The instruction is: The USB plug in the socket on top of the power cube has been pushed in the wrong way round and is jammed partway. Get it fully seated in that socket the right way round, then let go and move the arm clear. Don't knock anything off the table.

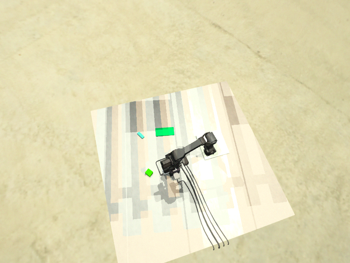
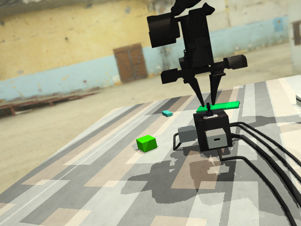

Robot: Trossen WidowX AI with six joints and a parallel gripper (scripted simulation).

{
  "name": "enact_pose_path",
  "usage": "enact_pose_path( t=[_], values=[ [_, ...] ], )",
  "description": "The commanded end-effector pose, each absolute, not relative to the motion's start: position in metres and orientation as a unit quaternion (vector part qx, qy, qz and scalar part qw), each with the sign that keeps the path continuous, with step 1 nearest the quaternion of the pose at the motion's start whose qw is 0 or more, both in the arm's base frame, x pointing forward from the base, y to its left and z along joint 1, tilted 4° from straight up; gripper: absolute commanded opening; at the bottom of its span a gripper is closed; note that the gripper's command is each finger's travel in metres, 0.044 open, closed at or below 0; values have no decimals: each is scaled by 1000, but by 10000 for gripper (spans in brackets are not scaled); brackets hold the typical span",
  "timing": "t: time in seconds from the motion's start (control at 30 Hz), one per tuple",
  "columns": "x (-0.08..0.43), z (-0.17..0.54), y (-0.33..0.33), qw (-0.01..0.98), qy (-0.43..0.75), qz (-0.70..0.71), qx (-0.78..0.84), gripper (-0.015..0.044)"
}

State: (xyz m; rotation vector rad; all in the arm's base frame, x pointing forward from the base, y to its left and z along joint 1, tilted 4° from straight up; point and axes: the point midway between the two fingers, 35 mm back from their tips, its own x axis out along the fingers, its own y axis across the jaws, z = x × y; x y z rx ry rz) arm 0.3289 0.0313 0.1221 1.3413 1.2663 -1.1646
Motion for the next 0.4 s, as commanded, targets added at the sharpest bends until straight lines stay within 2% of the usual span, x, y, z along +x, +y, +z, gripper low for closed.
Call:
enact_pose_path(
  t=[0.0, 0.37],
  values=[
    [329, 122, 31, 462, 515, -474, 545, 95],
    [329, 133, 30, 462, 515, -474, 545, 95]
  ],
)
